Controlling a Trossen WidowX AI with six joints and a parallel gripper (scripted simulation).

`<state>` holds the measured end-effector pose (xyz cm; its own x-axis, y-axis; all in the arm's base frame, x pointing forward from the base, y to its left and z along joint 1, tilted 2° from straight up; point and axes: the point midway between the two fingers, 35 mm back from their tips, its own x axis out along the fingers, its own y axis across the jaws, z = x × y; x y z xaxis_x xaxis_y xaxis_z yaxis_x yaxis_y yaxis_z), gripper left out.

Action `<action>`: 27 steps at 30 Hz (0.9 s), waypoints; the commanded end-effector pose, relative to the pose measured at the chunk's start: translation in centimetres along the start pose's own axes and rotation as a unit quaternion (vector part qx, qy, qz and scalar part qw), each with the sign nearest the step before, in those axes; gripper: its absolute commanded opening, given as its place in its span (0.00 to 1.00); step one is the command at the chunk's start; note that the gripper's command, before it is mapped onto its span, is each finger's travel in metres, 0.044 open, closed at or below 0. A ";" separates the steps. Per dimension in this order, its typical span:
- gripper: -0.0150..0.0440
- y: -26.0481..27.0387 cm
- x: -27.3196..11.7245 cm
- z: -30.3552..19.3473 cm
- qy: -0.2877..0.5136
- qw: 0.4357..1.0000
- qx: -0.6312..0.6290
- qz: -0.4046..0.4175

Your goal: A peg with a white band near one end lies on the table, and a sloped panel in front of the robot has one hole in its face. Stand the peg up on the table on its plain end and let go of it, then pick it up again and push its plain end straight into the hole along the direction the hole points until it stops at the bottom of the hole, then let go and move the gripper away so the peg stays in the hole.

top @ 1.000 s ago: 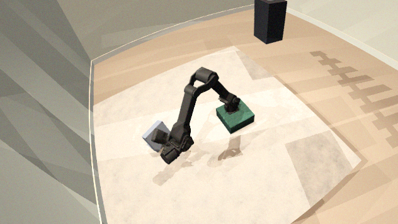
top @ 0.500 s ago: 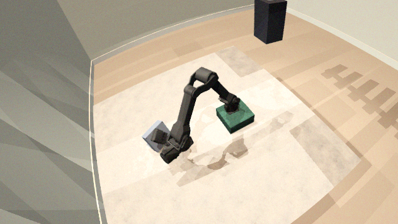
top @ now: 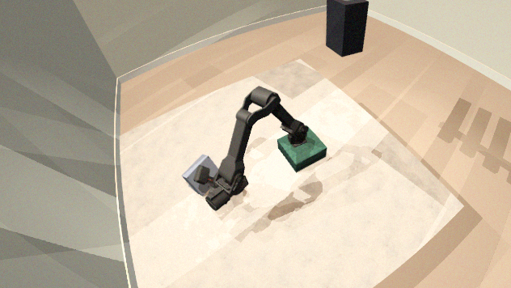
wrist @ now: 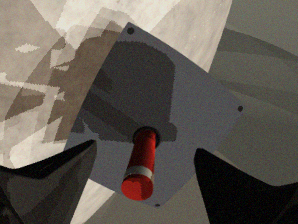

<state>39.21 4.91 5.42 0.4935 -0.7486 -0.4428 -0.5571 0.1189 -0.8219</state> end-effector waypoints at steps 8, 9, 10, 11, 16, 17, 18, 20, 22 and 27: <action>1.00 0.1 -1.1 0.2 -0.001 1.000 0.000 0.002; 1.00 0.1 -1.2 0.3 -0.002 1.000 0.000 0.003; 1.00 0.1 -1.3 0.3 -0.002 1.000 0.000 0.003; 1.00 0.1 -1.5 0.3 -0.002 1.000 0.000 0.003; 1.00 0.2 -2.1 0.4 -0.002 1.000 0.000 0.005; 1.00 0.2 -2.3 0.4 -0.003 1.000 0.000 0.005; 1.00 0.2 -2.4 0.5 -0.003 1.000 0.000 0.005; 1.00 0.2 -2.7 0.5 -0.003 1.000 0.000 0.006; 1.00 0.2 -2.9 0.5 -0.003 1.000 -0.001 0.006; 1.00 0.2 -3.6 0.6 -0.003 1.000 -0.001 0.007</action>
<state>37.88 7.62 6.67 0.4902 -0.7450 -0.4524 -0.5616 0.1270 -0.8176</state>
